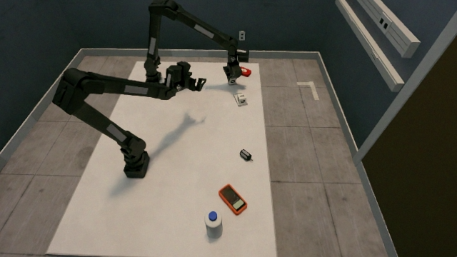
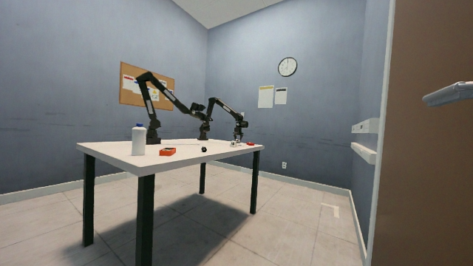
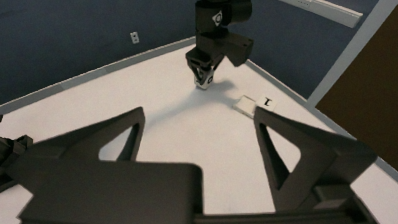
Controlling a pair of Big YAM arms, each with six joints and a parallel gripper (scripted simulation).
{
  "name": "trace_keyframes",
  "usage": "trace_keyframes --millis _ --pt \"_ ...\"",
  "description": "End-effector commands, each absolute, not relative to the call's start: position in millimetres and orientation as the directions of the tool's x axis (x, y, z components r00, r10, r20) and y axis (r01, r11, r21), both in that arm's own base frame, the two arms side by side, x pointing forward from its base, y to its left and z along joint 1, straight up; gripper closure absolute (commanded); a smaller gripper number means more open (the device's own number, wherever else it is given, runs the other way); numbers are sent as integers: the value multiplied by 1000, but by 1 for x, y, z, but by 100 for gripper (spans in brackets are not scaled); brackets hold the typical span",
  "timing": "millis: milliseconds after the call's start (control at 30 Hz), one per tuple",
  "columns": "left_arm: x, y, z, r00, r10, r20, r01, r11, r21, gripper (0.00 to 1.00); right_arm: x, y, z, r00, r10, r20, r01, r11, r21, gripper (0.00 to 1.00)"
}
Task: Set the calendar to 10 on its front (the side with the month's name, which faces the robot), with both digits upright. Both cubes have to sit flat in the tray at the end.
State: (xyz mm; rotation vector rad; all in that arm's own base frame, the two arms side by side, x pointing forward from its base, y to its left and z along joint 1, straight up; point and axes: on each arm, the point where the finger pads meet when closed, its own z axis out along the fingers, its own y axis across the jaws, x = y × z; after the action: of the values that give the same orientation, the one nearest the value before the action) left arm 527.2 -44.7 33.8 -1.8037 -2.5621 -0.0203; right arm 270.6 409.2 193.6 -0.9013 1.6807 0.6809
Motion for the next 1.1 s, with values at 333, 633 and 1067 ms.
trace_keyframes --millis 333,633,1067 --pt "534 -42 46 36 999 -4 999 -36 35 60 271 412 197 -148 -225 -963 -835 550 0 0" --pt "542 -40 49 16 1000 -3 999 -16 38 60 271 412 197 -148 -225 -963 -835 550 0 0" --pt "532 -46 24 22 1000 0 1000 -22 6 60 271 412 197 -148 -225 -963 -835 550 0 0"
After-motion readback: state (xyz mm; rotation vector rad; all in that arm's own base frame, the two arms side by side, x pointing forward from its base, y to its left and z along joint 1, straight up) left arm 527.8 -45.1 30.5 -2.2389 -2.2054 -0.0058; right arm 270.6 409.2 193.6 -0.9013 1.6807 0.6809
